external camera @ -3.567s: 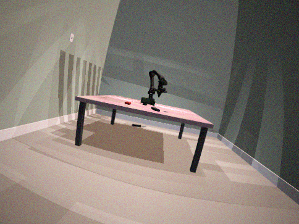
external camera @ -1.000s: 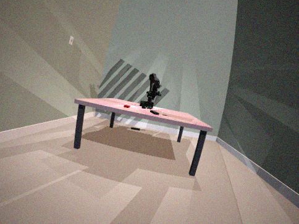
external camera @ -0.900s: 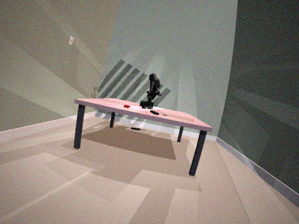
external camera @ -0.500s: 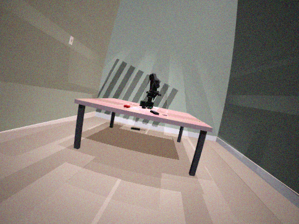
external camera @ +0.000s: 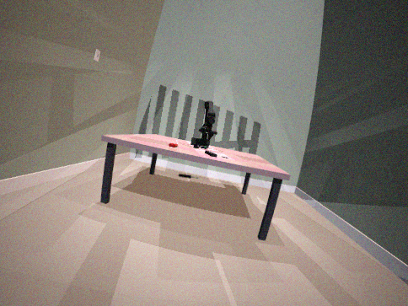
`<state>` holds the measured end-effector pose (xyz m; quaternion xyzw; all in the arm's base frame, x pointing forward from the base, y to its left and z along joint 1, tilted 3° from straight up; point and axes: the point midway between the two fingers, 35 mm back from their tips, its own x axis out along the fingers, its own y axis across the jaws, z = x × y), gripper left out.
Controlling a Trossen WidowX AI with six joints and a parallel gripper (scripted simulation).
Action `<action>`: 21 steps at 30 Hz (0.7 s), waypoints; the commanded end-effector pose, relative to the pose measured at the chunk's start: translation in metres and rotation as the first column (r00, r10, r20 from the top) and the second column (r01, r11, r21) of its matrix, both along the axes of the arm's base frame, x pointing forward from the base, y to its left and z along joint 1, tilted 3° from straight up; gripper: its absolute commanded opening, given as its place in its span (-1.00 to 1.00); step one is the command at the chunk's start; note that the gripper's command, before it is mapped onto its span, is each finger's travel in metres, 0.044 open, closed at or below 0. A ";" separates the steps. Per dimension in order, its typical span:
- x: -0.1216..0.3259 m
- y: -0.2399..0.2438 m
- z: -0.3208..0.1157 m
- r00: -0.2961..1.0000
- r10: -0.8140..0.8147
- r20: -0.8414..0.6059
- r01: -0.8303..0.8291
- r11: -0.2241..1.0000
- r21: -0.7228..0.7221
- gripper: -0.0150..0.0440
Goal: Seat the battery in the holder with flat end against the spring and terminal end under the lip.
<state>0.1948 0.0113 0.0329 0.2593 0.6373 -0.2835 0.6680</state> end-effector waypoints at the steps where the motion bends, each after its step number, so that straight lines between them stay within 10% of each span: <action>1: -0.004 -0.009 -0.024 0.875 -0.484 0.009 0.484 0.875 0.006 0.33; 21: -0.003 -0.010 -0.035 0.875 -0.484 0.009 0.484 0.875 0.006 0.33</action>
